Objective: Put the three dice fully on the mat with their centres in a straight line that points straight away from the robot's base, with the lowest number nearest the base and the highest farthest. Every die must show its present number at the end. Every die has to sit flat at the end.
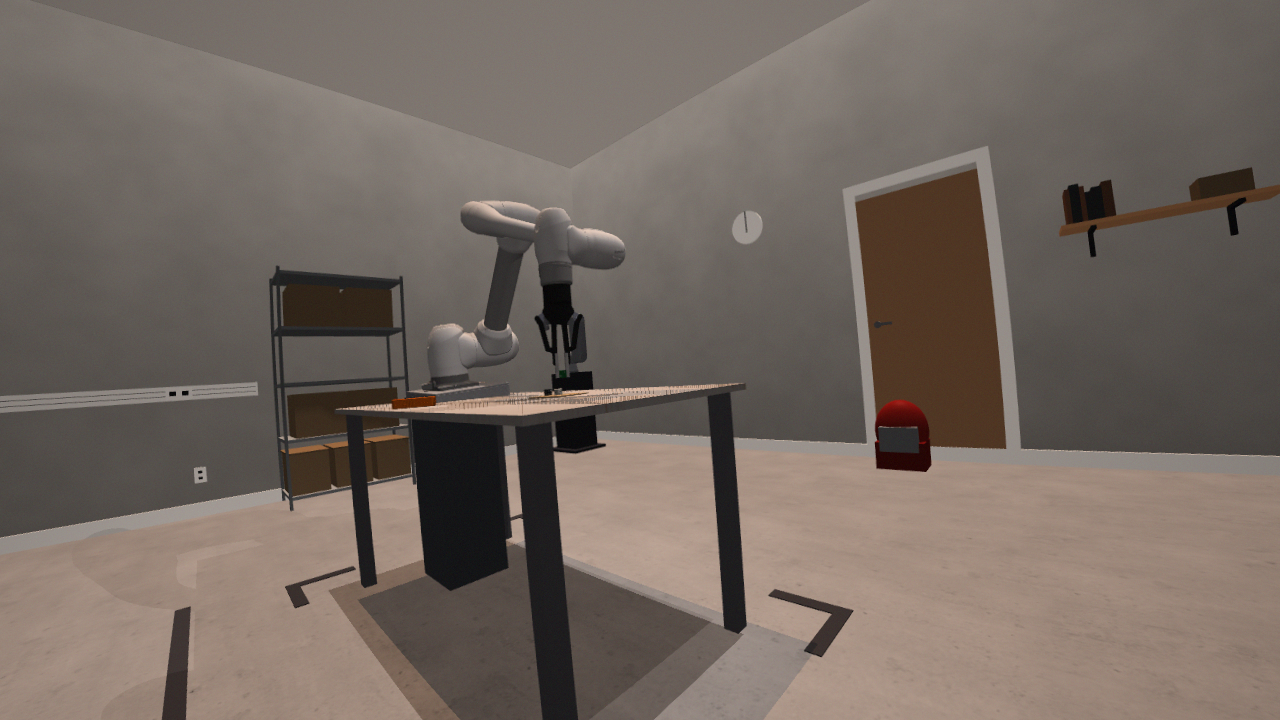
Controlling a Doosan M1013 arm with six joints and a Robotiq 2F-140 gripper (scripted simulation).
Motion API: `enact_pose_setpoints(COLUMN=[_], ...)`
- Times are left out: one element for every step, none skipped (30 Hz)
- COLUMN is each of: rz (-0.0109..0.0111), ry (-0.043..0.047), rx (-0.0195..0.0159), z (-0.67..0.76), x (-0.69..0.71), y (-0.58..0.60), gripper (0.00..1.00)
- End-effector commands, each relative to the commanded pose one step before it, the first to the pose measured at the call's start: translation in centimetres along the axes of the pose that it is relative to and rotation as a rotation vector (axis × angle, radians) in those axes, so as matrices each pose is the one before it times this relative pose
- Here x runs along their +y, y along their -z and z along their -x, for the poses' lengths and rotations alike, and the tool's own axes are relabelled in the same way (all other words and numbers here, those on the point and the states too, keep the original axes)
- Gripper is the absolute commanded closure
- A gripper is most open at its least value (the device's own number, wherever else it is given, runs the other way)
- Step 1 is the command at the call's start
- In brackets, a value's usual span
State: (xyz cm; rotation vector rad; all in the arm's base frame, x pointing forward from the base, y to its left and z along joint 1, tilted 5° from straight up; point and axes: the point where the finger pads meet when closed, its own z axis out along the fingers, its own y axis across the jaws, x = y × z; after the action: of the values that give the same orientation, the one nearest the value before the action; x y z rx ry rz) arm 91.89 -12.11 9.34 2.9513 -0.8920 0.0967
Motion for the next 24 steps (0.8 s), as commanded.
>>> enact_pose_setpoints(rz=[-0.00227,0.00000,0.00000,0.00000,0.00000,0.00000,0.00000,0.00000,0.00000,0.00000,0.00000,0.00000,0.00000,0.00000,0.00000,0.00000,0.00000,0.00001,0.00007,0.00014,0.00013,0.00001,0.00000,0.00008], ry=[-0.00020,0.00000,0.00000,0.00000,0.00000,0.00000,0.00000,0.00000,0.00000,0.00000,0.00000,0.00000,0.00000,0.00000,0.00000,0.00000,0.00000,0.00545,0.03143,0.06700,0.08614,0.01231,0.00000,0.10565], rx=[0.00336,0.00000,0.00000,0.00000,0.00000,0.00000,0.00000,0.00000,0.00000,0.00000,0.00000,0.00000,0.00000,0.00000,0.00000,0.00000,0.00000,0.00000,-0.00002,-0.00004,-0.00003,0.00000,0.00000,0.00000], z=[-0.105,0.000,0.000,0.000,0.000,0.000,0.000,0.000,0.000,0.000,0.000,0.000,0.000,0.000,0.000,0.000,0.000,0.192,1.109,2.369,3.036,0.425,0.000,3.697], x=[-0.069,0.000,0.000,0.000,0.000,0.000,0.000,0.000,0.000,0.000,0.000,0.000,0.000,0.000,0.000,0.000,0.000,-0.071,-0.405,-0.866,-1.176,-0.192,0.000,-1.566], y=[2.089,0.585,0.492,0.392,0.291,0.195,0.110,0.044,0.007,0.000,0.000,0.000,0.000,0.000,0.000,0.000,0.000,0.015,0.085,0.160,0.162,0.019,0.000,0.122], gripper=[0.82,0.82,0.82,0.82,0.82,0.82,0.82,0.82,0.82,0.82,0.82,0.82,0.82,0.82,0.82,0.82,0.82,0.82,0.82,0.82,0.82,0.82,0.82,0.82])
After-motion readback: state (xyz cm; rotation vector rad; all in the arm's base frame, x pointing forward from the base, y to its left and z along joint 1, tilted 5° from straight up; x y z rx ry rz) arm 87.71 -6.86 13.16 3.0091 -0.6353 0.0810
